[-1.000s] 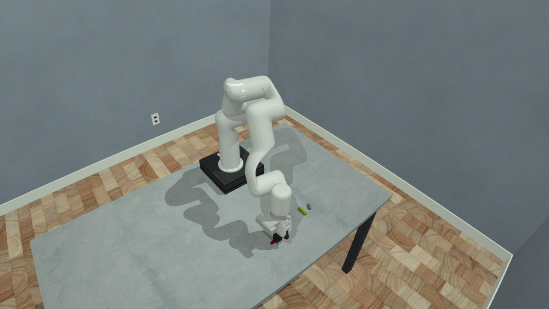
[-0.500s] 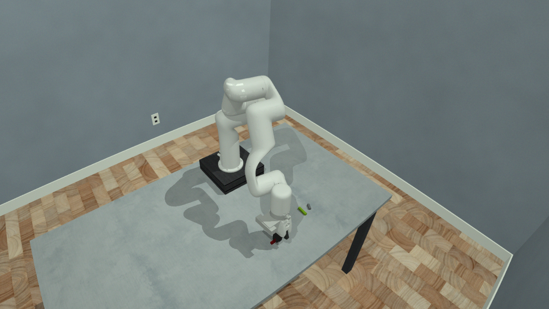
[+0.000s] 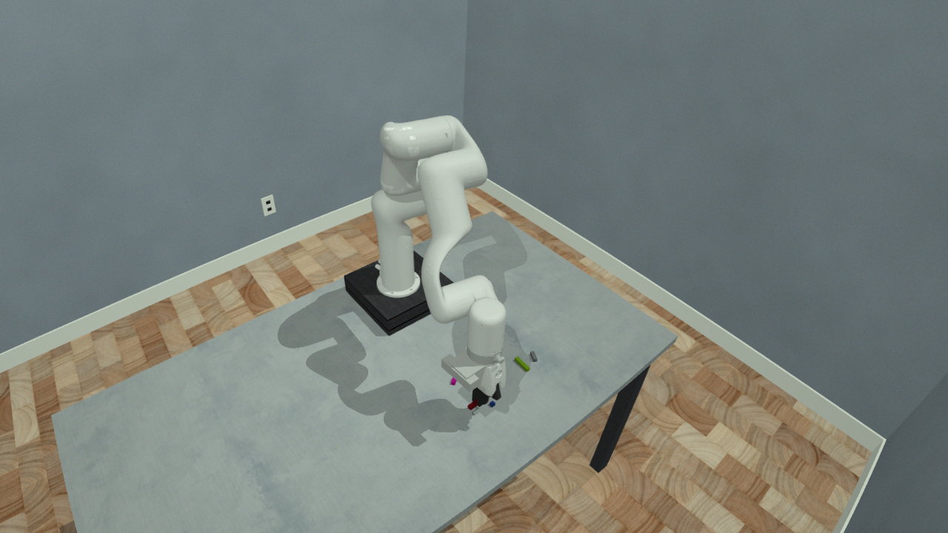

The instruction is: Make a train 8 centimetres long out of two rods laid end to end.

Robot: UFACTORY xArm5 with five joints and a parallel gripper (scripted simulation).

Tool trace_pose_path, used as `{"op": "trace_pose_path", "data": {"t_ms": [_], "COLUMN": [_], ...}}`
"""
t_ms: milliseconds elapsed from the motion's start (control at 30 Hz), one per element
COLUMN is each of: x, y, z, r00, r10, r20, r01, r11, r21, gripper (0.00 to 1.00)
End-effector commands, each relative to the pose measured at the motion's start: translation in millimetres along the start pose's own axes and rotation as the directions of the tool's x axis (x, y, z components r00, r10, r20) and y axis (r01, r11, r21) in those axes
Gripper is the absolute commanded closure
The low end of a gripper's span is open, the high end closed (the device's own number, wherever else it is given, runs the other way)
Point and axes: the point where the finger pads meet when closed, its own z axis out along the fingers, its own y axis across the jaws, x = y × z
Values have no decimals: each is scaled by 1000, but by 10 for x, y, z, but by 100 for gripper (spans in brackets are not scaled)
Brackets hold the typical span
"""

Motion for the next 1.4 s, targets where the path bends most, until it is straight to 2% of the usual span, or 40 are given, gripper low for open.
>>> {"op": "trace_pose_path", "data": {"t_ms": [0,100,267,1367], "x": [0,-1,-1,-1], "y": [-3,-3,-2,-3], "z": [-340,-457,-492,-482], "r00": [1000,1000,1000,1000], "r10": [0,0,0,0], "r20": [0,0,0,0], "r01": [0,0,0,0], "r11": [1000,1000,1000,1000], "r21": [2,2,2,2], "gripper": [96,96,96,96]}}
